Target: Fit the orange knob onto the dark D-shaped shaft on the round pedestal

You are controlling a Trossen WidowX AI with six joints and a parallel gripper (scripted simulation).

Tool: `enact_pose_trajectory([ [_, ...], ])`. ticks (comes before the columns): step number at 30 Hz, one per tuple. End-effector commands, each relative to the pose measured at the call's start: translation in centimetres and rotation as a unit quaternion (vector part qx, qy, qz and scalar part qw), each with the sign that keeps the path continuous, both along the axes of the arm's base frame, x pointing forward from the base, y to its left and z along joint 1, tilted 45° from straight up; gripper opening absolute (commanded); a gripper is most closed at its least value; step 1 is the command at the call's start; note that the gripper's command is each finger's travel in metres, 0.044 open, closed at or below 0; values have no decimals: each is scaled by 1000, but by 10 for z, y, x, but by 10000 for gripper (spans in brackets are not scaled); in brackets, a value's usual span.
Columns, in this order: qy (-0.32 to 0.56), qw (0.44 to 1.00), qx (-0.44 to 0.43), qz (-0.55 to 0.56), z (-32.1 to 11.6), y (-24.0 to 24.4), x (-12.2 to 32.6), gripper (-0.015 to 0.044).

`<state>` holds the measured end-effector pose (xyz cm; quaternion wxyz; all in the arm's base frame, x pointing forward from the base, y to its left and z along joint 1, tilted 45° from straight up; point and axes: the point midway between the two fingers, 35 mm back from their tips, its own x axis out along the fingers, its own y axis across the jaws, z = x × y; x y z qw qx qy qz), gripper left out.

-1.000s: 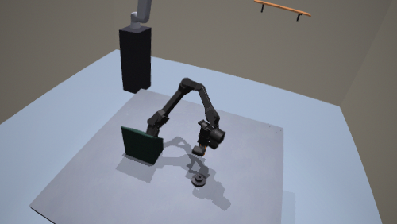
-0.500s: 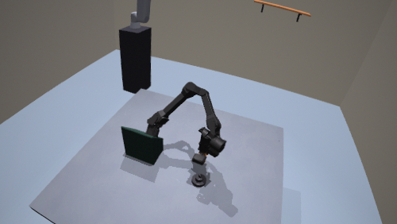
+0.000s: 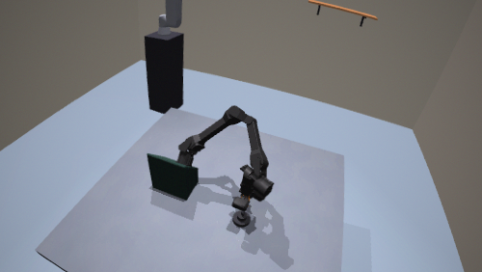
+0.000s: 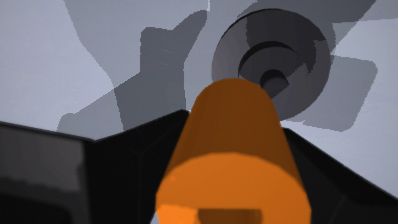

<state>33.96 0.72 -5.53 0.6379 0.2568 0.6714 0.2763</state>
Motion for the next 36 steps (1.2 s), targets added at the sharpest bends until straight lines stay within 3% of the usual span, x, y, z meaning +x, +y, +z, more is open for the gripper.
enact_pose_trajectory([
  [1, -6, 1000, -3, -3, -10, -9, 5, 0],
  [17, -6, 1000, -2, -3, -38, 5, 5, 0],
  [36, -8, 1000, -2, 0, -39, 3, 9, 0],
])
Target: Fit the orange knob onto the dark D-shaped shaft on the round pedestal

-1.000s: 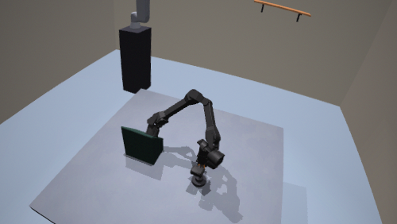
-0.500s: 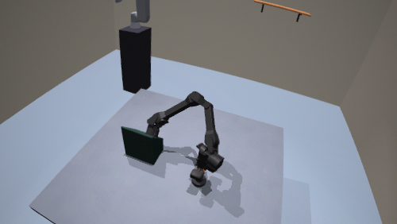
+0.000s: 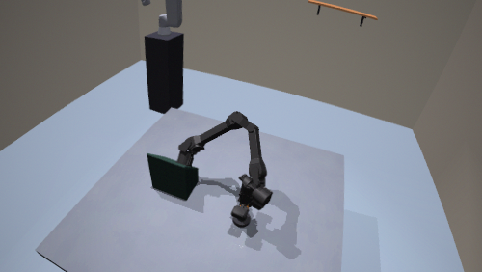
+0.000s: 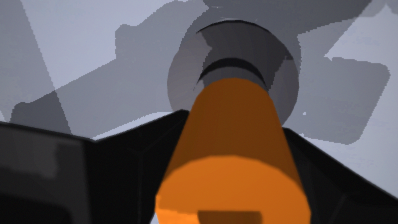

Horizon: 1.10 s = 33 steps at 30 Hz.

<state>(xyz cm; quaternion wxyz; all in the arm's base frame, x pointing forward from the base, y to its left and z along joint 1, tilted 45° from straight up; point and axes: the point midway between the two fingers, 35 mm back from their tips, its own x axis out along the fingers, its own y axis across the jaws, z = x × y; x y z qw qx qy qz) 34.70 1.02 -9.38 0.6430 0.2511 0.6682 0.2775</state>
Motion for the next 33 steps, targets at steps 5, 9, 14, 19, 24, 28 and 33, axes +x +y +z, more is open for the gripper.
enact_pose_trajectory([
  [5, -1, 1000, 1, -3, -1, 1, 1, 0],
  [9, -1, 1000, 1, -3, 1, -1, 1, 0],
  [14, -4, 1000, 1, 1, 3, -2, 0, 0],
  [19, -59, 997, 5, 58, 5, -1, -2, 0],
  [24, -73, 995, 6, 72, 6, 0, -5, 0],
  [28, -73, 995, 6, 72, 7, 0, -5, 0],
  [33, -73, 995, 6, 72, 5, 1, -3, 0],
])
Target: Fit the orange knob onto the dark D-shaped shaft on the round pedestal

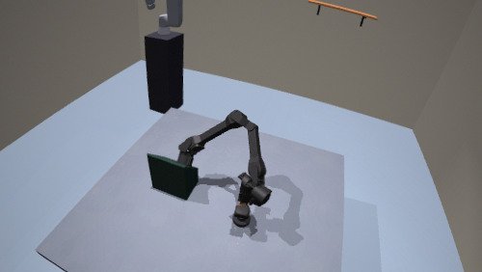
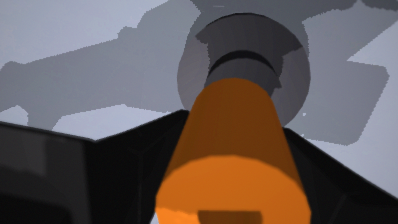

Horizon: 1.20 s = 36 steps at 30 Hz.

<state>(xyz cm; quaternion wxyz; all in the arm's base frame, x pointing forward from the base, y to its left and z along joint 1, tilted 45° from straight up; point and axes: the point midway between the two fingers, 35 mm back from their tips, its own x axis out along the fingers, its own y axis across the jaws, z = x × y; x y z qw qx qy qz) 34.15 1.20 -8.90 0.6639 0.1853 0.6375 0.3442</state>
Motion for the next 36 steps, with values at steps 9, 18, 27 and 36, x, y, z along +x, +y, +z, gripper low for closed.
enact_pose_trajectory([
  [9, -5, 1000, 1, -1, -2, -3, 6, 0],
  [18, -5, 1000, 1, -1, -2, -2, 7, 0],
  [27, -5, 1000, 1, -1, -2, -1, 5, 0],
  [36, -5, 1000, 1, -1, -4, 1, 2, 0],
])
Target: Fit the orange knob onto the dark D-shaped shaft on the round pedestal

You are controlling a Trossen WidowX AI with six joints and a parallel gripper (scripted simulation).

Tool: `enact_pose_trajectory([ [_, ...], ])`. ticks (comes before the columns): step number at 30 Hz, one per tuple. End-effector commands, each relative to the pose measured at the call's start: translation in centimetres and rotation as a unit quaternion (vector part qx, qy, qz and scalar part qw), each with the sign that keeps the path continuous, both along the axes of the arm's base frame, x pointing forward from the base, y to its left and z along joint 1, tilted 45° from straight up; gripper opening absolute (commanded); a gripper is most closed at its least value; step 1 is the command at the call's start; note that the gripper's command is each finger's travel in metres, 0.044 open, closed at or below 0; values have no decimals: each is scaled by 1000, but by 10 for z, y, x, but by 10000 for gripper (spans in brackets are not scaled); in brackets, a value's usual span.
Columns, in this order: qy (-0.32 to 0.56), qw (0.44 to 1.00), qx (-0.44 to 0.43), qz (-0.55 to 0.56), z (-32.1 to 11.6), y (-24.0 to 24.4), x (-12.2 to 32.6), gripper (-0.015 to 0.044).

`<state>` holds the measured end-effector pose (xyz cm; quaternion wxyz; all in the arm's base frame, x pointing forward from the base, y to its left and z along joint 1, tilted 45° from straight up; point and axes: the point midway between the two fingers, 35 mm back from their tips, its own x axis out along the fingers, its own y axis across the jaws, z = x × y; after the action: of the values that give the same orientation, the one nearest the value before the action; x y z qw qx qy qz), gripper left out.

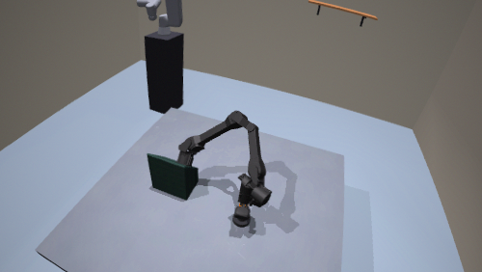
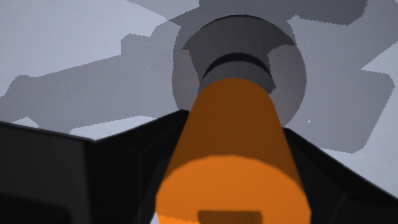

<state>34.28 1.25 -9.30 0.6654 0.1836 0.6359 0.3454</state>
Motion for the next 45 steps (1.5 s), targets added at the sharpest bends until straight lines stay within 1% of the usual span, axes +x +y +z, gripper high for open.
enact_pose_trajectory([
  [1, -2, 1000, 1, -2, 0, 0, 1, 0],
  [9, -5, 1000, 1, 1, 3, -3, 2, 0],
  [16, -74, 995, 5, 73, 3, -5, 5, 0],
  [24, -74, 995, 6, 73, -3, -2, 6, 0],
  [36, -78, 994, 6, 76, 1, -5, 6, 0],
  [42, -142, 979, 10, 144, 4, -4, 5, 0],
  [45, -146, 978, 10, 148, 4, -3, 3, 0],
])
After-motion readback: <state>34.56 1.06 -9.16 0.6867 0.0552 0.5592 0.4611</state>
